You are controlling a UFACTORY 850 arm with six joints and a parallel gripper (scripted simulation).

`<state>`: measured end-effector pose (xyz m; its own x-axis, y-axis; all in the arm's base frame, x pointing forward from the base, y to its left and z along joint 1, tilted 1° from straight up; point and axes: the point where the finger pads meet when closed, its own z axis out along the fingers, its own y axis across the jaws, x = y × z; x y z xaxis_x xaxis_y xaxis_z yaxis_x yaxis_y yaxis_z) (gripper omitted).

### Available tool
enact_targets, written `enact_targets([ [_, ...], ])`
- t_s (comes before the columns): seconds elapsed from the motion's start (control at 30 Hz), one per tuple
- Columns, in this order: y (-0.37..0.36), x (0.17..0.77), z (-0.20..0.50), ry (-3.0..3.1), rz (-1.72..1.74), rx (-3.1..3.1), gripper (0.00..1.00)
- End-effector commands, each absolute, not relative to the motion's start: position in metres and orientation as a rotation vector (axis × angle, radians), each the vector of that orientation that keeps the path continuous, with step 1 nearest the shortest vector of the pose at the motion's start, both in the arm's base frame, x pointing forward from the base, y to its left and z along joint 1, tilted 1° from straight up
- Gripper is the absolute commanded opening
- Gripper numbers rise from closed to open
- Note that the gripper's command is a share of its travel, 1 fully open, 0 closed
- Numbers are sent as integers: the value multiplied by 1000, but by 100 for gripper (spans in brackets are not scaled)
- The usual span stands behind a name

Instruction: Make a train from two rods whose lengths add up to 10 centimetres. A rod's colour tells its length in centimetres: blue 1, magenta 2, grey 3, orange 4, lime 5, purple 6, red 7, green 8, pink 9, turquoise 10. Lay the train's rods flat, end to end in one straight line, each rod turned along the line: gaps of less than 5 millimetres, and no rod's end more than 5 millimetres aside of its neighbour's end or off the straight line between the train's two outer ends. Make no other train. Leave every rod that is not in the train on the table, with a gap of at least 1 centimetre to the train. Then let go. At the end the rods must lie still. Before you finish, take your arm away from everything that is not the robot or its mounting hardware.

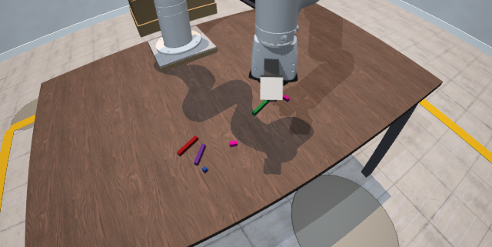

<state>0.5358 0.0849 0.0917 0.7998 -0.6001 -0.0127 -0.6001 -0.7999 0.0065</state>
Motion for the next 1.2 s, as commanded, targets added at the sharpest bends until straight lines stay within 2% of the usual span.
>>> enact_targets([
  [0.0,85,537,92,-993,-20,2980,4],
  [1.17,85,536,5,-993,-21,2980,4],
])
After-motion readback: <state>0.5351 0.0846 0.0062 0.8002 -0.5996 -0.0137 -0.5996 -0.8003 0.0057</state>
